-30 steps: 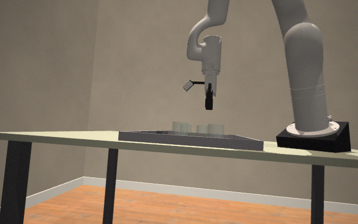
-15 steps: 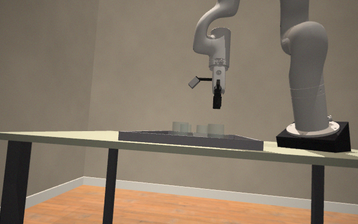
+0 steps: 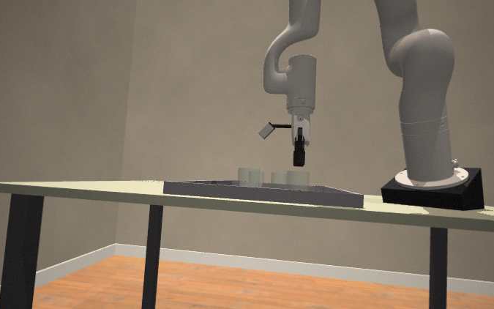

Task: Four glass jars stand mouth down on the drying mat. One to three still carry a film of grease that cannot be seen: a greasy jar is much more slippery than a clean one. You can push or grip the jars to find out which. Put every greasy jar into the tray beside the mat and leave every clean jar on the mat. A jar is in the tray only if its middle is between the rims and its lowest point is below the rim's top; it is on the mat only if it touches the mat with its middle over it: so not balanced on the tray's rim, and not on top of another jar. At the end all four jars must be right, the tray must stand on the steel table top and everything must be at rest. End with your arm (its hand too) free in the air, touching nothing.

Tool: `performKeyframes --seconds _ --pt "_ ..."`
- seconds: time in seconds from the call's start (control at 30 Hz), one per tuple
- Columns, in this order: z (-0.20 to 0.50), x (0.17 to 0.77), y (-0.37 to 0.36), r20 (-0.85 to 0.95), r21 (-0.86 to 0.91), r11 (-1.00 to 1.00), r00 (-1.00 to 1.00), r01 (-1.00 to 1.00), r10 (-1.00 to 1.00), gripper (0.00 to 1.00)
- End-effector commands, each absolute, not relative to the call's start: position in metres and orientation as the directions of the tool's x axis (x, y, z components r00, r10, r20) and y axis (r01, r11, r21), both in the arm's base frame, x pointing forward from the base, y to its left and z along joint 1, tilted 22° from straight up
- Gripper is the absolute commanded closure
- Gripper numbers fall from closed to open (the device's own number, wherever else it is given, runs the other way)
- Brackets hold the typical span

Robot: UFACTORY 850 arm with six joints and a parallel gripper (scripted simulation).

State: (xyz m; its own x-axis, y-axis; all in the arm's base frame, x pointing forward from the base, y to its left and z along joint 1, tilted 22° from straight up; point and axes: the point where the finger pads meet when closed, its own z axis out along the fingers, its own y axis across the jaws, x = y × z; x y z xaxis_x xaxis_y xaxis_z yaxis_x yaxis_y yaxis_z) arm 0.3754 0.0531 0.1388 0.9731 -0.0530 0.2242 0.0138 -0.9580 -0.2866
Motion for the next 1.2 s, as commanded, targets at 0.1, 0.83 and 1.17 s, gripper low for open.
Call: performKeyframes --seconds 0.1,0.83,1.17 --pt "0.135 0.377 0.055 0.241 -0.291 -0.957 0.969 0.017 -0.056 0.00" --pt "0.101 0.386 0.065 0.241 -0.291 -0.957 0.969 0.017 -0.056 0.00" --pt "0.092 0.389 0.068 0.241 -0.291 -0.957 0.969 0.017 -0.056 0.00"
